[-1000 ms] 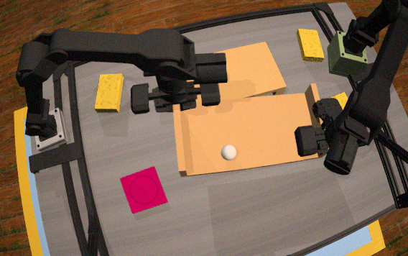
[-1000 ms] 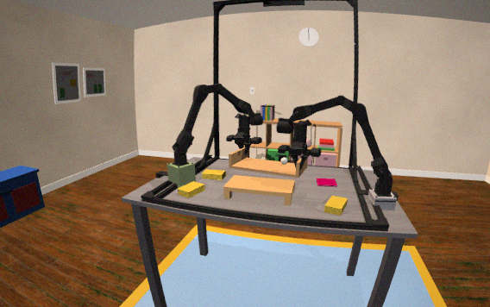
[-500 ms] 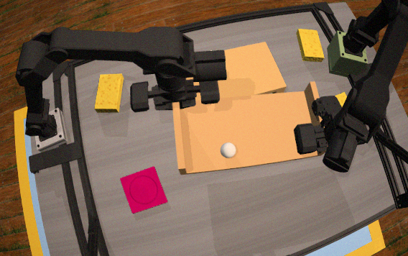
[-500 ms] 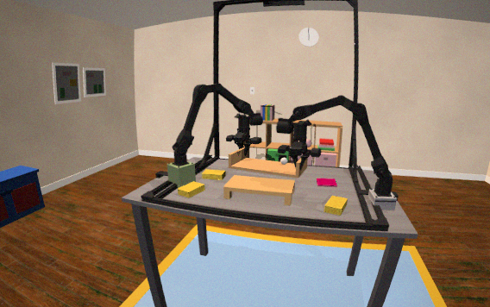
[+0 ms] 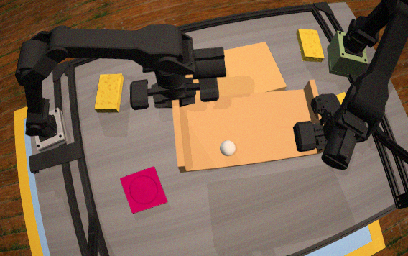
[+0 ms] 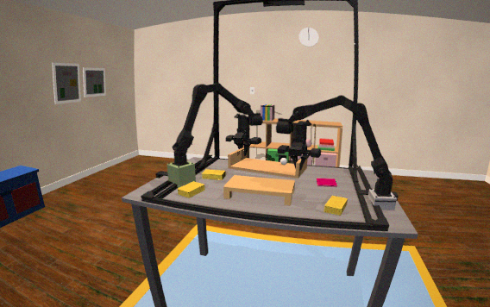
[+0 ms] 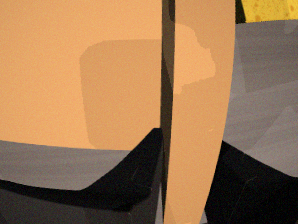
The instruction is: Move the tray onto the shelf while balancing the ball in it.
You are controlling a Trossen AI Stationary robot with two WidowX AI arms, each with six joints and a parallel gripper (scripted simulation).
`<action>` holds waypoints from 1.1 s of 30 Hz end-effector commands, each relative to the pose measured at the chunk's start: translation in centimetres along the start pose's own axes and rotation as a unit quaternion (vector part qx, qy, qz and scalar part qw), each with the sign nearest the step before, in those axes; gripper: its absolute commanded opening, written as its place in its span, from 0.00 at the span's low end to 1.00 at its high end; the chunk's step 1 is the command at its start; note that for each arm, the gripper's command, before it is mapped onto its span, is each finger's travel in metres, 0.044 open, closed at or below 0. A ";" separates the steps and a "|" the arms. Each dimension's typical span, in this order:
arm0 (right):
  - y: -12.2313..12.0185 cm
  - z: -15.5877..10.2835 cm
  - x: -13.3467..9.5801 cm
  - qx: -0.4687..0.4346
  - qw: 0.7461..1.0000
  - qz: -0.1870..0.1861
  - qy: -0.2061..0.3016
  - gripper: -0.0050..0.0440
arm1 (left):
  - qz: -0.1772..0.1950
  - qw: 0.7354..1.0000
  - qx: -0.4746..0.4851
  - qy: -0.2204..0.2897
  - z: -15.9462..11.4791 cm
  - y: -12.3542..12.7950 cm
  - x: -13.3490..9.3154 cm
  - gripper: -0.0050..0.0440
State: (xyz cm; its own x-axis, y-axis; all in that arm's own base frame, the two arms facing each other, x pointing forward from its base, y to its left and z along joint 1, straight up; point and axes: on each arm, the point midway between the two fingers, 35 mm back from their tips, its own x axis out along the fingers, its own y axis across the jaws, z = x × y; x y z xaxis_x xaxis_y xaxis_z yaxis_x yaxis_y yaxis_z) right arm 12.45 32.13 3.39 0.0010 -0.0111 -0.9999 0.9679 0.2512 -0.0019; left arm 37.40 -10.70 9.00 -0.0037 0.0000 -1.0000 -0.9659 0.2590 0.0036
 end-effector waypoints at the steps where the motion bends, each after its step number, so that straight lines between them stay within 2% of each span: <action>1: 0.2 0.1 -0.4 0.001 1.000 0.003 0.009 0.14 | 0.000 1.000 0.001 0.003 0.2 0.1 -0.2 0.14; 10: 0.2 0.4 -0.7 0.001 1.000 0.000 0.021 0.14 | -0.003 1.000 0.001 0.015 0.4 0.2 0.1 0.14; 15: 0.2 0.5 -0.2 0.001 1.000 0.005 -0.004 0.14 | 0.002 1.000 0.001 -0.010 0.6 0.2 -0.4 0.14; 27: 0.3 0.9 -0.7 0.001 1.000 0.000 0.021 0.14 | -0.003 1.000 0.001 0.015 1.0 0.3 0.1 0.14; 33: 0.3 1.1 -0.2 0.001 1.000 0.005 -0.003 0.14 | 0.002 1.000 0.001 -0.009 1.2 0.3 -0.4 0.14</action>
State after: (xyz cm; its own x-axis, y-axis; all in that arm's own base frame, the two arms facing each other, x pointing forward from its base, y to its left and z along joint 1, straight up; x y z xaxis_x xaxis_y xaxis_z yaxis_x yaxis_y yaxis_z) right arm 12.90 31.13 3.42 -0.0005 -0.0081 -1.0000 0.9680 0.2509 -0.0025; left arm 37.51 -9.59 8.96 -0.0040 -0.0033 -1.0000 -0.9658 0.2594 0.0030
